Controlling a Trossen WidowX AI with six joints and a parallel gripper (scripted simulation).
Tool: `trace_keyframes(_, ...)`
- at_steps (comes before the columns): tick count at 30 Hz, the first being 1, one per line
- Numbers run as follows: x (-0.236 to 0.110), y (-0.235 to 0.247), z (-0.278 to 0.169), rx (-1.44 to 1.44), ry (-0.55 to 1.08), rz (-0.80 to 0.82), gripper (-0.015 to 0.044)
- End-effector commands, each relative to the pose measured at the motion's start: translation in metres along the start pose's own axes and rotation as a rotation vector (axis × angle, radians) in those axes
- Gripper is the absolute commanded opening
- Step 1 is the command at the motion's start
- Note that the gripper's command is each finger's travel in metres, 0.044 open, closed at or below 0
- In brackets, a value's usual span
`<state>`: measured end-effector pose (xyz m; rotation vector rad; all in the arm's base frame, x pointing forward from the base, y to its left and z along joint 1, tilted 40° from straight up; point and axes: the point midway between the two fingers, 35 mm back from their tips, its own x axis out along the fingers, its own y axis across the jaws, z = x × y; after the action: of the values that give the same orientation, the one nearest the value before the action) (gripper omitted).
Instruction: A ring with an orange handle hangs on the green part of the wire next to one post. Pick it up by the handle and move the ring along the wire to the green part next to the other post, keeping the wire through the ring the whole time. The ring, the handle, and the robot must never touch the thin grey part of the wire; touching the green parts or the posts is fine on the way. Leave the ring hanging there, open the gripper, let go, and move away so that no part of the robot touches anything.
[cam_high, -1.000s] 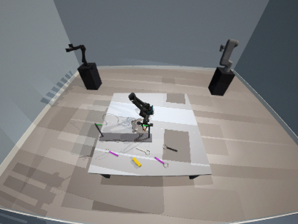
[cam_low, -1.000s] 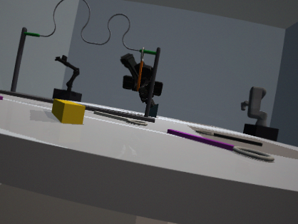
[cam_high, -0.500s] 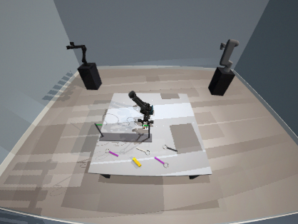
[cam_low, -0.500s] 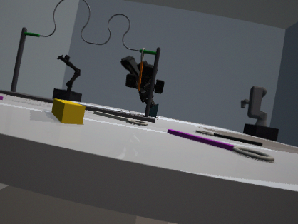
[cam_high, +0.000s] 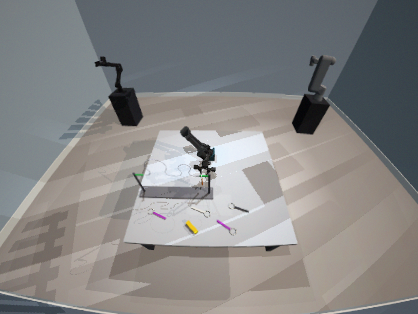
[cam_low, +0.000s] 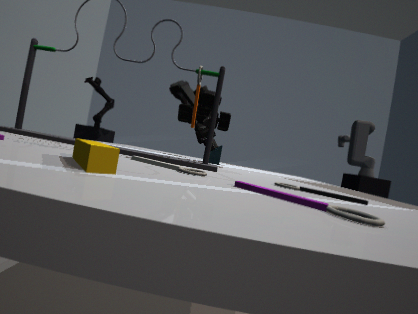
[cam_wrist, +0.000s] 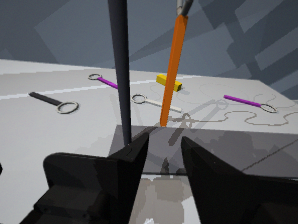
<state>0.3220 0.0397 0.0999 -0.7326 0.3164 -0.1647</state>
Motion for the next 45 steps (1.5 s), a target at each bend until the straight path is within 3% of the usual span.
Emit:
trace_keyframes(1,-0.001,-0.001,-0.001,0.005,0.003,-0.005,0.0160)
trace_keyframes(20,-0.001,-0.001,-0.001,0.005,0.003,-0.005,0.0160)
trace_keyframes(31,-0.051,-0.001,-0.001,0.000,0.000,0.000,0.0440)
trace_keyframes(45,-0.051,-0.001,-0.001,0.000,0.000,0.000,0.0440)
